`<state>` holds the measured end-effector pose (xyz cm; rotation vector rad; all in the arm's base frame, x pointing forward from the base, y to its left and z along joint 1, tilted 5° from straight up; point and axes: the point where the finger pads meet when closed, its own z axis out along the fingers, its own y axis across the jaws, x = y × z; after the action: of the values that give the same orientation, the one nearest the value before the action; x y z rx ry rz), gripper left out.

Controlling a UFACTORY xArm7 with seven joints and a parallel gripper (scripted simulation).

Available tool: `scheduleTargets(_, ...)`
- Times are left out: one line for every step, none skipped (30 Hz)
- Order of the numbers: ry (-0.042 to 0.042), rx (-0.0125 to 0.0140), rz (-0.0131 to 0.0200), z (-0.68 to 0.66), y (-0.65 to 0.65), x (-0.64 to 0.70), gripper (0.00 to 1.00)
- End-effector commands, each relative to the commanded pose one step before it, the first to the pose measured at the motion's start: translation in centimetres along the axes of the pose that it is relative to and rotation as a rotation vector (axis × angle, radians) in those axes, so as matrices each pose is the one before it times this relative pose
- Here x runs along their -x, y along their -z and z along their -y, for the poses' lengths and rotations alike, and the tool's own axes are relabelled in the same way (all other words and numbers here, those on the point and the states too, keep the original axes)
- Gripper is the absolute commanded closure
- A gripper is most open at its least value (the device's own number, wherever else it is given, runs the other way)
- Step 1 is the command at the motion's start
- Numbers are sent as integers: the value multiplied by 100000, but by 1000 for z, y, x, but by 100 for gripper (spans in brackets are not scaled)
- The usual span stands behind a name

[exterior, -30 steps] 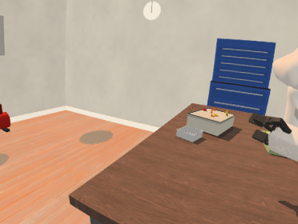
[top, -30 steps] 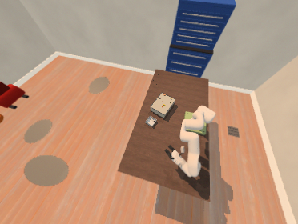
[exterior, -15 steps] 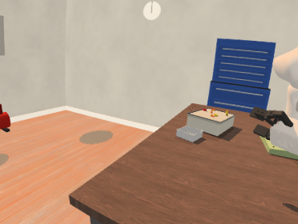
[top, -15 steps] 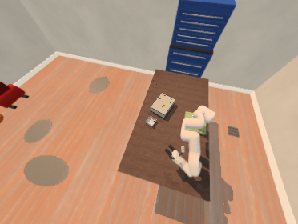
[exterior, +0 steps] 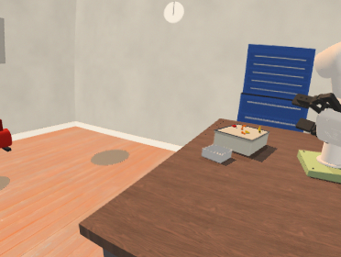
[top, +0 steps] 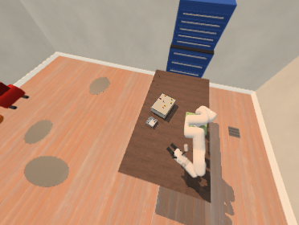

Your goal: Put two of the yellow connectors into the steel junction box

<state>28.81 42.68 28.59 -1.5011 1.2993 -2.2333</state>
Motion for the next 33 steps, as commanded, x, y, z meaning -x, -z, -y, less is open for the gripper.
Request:
scheduleTargets(-183,7,115,951,-117,-1157,0)
scheduleTargets(-1,-4,-4,35,-5,-47,0)
scheduleTargets(0,-2,-1,14,-2,-19,0)
scheduleTargets(0,0,0,2,0,-3,0)
scheduleTargets(0,0,0,0,0,0,0)
scheduleTargets(0,0,0,0,0,0,0)
scheduleTargets(3,2,-1,0,-1,0,0)
scheduleTargets(21,13,-8,-2,-8,1,0)
scheduleTargets(57,33,-21,-6,-20,3,0)
scheduleTargets(108,63,-39,-11,-38,5,0)
scheduleTargets(173,102,-63,-18,-62,9,0)
scheduleTargets(252,150,-92,-26,-90,12,0)
scheduleTargets(344,206,-125,-35,-123,17,0)
scheduleTargets(446,269,-162,-45,-161,22,0)
scheduleTargets(557,341,-201,-57,-202,27,0)
scheduleTargets(677,420,-243,-69,-246,33,0)
scheduleTargets(804,507,-287,-82,-294,38,0)
scheduleTargets(936,602,-331,-96,-345,44,0)
scheduleTargets(1073,706,-376,-110,-399,50,0)
scheduleTargets(1212,818,-419,-125,-455,56,0)
scheduleTargets(1353,939,-460,-140,-513,62,0)
scheduleTargets(0,0,0,0,0,0,0)
scheduleTargets(0,0,0,0,0,0,0)
scheduleTargets(1493,1070,-498,-155,-573,67,0)
scheduleTargets(1632,1209,-532,-169,-635,73,0)
scheduleTargets(1768,1358,-560,-184,-698,77,0)
scheduleTargets(1899,1517,-582,-198,-762,81,0)
scheduleTargets(2025,1685,-595,-212,-827,84,0)
scheduleTargets(2143,1862,-598,-225,-892,87,0)
scheduleTargets(2252,2047,-590,-237,-957,88,0)
scheduleTargets(2351,2239,-569,-248,-1022,88,0)
scheduleTargets(2439,2438,-533,-258,-1087,87,0)
scheduleTargets(2513,2643,-482,-266,-1150,85,0)
